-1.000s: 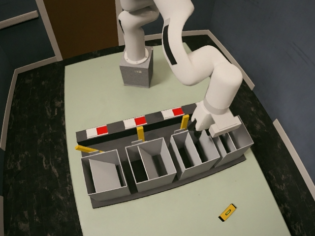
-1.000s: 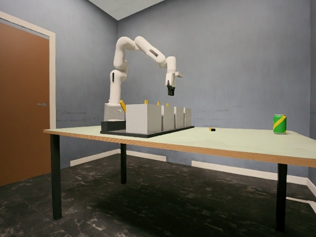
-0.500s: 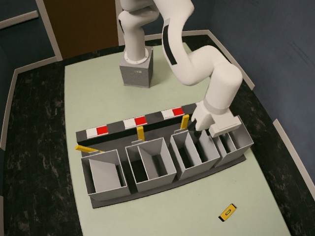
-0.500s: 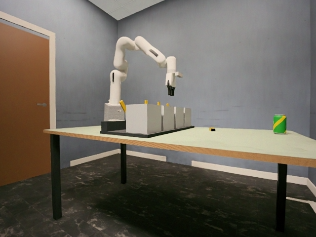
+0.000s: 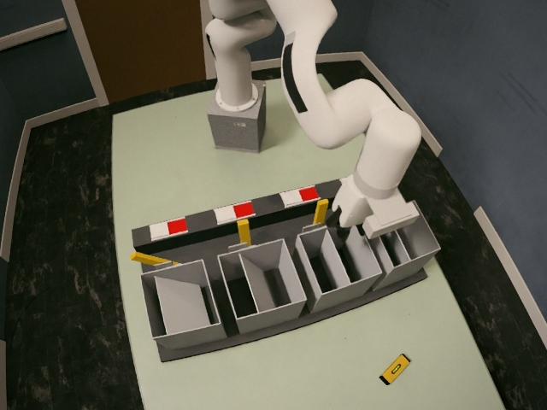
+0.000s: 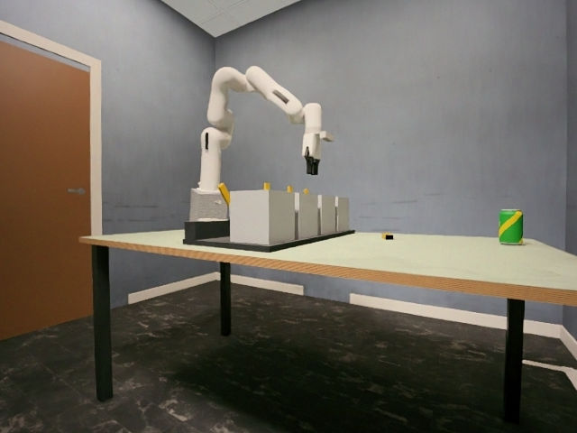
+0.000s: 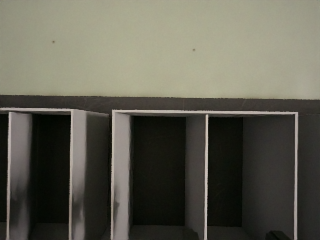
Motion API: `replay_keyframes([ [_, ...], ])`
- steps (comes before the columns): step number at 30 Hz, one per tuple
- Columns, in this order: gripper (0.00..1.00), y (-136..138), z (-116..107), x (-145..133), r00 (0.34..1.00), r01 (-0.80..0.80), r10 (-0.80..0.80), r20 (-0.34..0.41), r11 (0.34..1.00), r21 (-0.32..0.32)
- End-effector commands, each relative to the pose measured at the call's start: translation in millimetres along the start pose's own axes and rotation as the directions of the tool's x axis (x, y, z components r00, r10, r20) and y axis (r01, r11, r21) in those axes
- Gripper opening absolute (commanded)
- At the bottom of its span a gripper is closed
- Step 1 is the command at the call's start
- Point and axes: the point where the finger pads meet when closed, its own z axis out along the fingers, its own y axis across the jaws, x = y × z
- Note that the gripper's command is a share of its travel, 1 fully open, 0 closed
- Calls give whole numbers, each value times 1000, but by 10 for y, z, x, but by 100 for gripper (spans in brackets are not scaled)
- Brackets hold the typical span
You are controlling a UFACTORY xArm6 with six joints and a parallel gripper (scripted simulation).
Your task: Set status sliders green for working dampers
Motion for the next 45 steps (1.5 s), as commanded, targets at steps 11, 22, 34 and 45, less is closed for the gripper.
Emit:
replay_keyframes([
  [11, 39, -3, -19, 15, 1000, 0, 0, -5, 1000, 1],
  [22, 39, -3, -19, 15, 1000, 0, 0, -5, 1000, 1],
  [34, 39, -3, -19, 15, 1000, 0, 0, -5, 1000, 1],
  [45, 39, -1059, -22, 102, 1000, 0, 0, -2, 1000, 3],
])
